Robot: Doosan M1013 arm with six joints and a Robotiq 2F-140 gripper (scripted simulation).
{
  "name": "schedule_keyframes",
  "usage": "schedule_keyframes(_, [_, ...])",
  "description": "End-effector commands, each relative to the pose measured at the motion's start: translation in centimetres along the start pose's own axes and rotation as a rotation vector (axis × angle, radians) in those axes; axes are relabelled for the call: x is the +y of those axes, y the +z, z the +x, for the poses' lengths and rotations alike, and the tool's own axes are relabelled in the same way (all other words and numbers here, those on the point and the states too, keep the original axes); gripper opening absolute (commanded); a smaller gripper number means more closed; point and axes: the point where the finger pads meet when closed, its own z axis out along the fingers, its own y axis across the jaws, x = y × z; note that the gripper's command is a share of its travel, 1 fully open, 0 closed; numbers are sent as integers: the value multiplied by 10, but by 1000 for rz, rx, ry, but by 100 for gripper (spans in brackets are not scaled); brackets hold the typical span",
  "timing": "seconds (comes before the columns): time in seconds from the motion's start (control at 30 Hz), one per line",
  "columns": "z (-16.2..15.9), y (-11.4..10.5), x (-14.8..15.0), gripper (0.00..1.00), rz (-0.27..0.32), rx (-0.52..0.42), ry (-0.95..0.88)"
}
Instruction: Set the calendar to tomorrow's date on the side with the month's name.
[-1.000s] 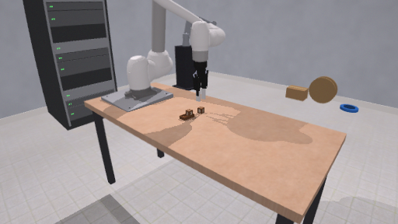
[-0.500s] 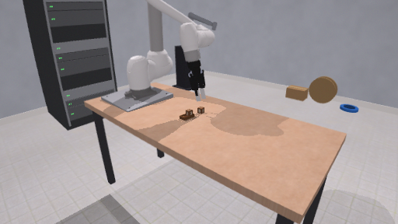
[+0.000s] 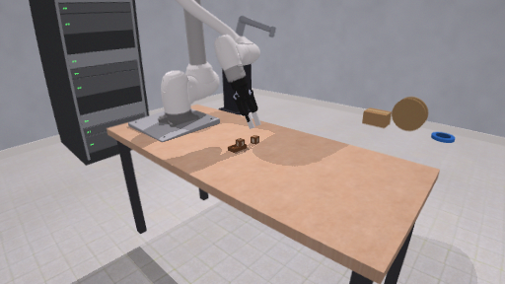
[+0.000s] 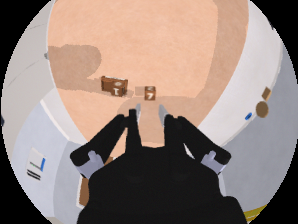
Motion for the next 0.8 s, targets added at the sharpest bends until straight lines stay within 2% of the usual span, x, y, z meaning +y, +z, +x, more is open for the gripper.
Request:
schedule_keyframes(0.0, [4, -1, 1, 29, 0, -86, 0])
schedule_keyframes(0.23, [5, 1, 4, 29, -10, -113, -1])
schedule_keyframes(0.37, [5, 4, 9, 29, -27, -219, -3])
schedule_keyframes(0.53, [8, 1, 2, 29, -3, -340, 0])
schedule_keyframes(0.77, [11, 1, 1, 29, 0, -348, 0])
